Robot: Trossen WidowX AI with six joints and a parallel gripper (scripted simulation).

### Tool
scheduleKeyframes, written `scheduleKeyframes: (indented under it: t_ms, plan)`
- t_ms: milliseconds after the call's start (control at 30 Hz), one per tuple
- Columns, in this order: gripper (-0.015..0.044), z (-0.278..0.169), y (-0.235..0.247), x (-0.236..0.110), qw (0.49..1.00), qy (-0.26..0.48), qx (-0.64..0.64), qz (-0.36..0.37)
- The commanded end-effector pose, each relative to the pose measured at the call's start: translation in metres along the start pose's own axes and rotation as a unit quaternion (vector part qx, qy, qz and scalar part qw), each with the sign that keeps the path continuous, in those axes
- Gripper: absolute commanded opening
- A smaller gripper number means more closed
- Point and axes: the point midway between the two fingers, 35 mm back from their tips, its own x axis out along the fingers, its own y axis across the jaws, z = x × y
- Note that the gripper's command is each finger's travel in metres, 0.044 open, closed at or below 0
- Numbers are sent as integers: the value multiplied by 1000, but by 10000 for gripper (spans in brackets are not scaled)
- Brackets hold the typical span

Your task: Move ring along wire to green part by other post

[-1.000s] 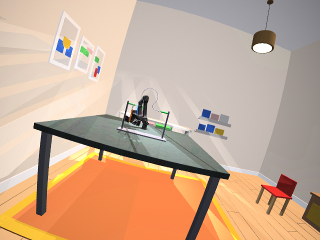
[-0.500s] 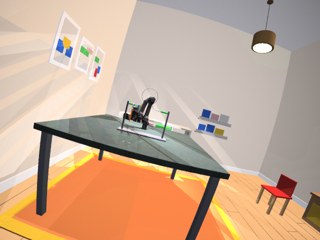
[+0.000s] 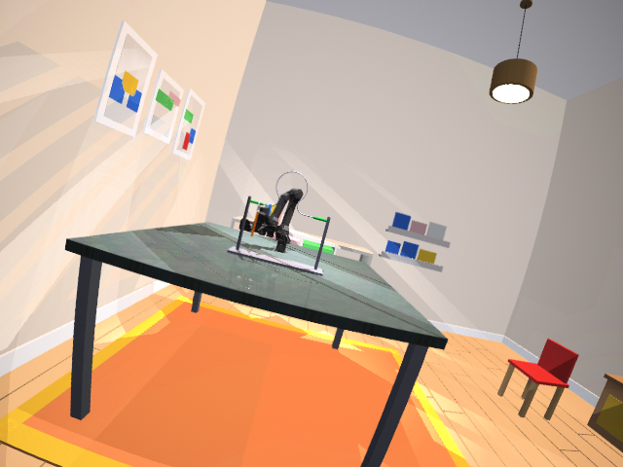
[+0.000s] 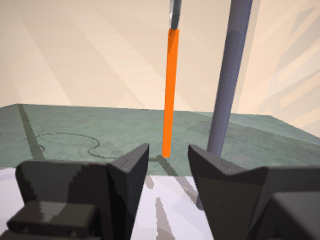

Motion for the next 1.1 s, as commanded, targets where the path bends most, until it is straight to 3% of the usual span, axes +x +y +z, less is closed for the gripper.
scheduleKeyframes:
  t_ms: [0, 1067]
  plan:
    - [160, 1, -3, 8, 1000, 0, 1, -1]
    - [160, 1, -1, 57, 1000, -3, 1, -1]
